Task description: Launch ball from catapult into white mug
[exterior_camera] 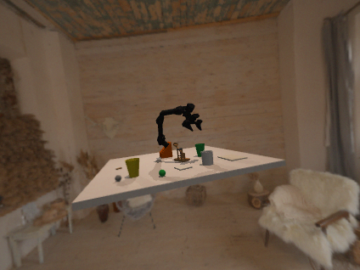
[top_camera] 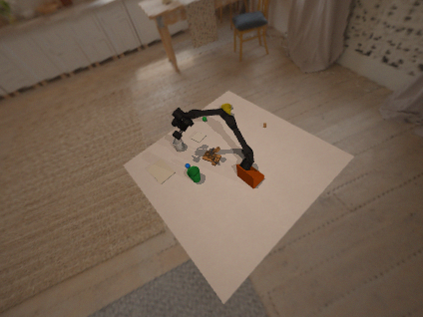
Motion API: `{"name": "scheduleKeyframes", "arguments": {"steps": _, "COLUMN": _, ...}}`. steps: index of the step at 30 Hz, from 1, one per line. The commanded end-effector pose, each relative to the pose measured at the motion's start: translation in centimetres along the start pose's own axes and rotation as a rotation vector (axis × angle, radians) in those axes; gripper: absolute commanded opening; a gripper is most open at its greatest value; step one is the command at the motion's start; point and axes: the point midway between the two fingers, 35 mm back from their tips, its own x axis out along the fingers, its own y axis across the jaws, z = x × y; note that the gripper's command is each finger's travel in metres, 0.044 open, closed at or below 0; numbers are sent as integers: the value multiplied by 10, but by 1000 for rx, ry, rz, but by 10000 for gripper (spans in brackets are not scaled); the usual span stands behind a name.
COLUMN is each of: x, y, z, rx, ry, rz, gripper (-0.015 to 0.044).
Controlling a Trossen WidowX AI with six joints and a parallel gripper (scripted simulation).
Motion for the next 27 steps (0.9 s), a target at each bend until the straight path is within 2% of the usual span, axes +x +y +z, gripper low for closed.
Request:
{"name": "scheduleKeyframes", "arguments": {"steps": 1, "x": -6, "y": -13, "z": 12, "rx": 59, "ry": -39, "rz": -2, "gripper": 440}}
{"name": "scheduleKeyframes", "arguments": {"steps": 27, "x": -5, "y": -12, "z": 11, "rx": 50, "ry": -32, "rz": -5, "gripper": 440}}
